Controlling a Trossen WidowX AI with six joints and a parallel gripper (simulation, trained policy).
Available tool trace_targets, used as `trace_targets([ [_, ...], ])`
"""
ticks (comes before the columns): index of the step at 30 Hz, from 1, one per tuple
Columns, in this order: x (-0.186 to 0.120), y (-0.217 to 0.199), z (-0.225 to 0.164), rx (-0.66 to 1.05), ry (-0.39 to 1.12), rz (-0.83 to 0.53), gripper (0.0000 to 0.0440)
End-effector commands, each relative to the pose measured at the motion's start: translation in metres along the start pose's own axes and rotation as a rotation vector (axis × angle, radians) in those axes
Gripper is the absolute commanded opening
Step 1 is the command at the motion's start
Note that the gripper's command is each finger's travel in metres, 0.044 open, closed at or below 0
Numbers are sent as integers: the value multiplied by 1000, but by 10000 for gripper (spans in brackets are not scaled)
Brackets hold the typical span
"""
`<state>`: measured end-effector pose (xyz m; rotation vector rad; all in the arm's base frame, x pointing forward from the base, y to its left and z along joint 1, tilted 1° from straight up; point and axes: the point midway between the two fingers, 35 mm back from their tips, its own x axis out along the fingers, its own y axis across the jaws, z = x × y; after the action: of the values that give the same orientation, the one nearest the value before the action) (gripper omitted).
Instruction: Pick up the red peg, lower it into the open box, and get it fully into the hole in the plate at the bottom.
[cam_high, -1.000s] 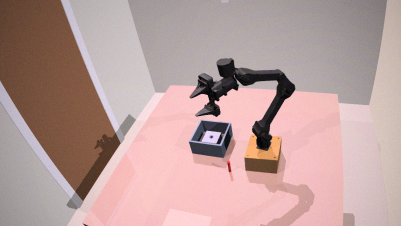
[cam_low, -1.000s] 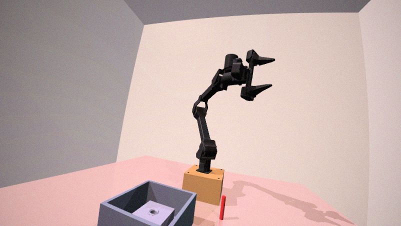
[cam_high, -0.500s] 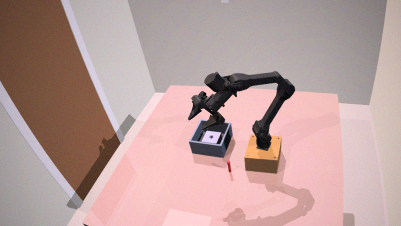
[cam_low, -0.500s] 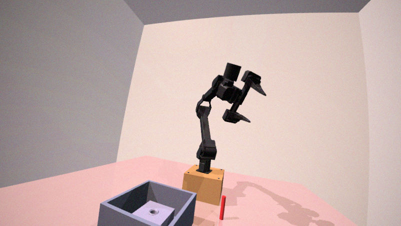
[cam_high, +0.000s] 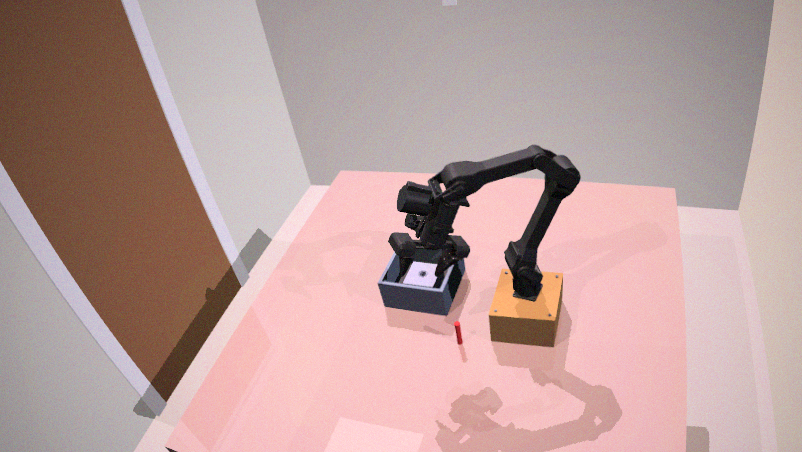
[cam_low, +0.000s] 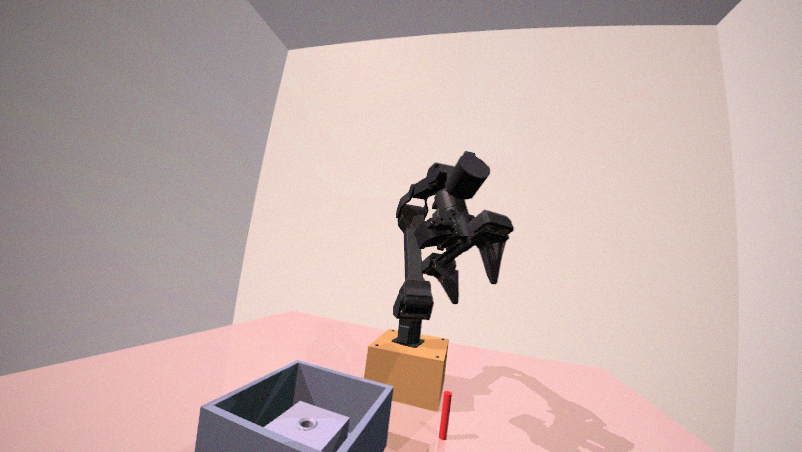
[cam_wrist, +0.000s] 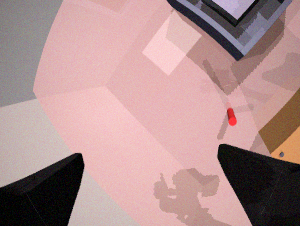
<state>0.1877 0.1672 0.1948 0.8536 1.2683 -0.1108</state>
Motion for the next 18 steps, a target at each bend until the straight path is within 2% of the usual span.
trace_targets([
  [1,13,-20,-1,1,9,-118,440],
  [10,38,-63,-8,16,41,-393,440],
  [18,55,-89,-14,26,62,-571,440],
])
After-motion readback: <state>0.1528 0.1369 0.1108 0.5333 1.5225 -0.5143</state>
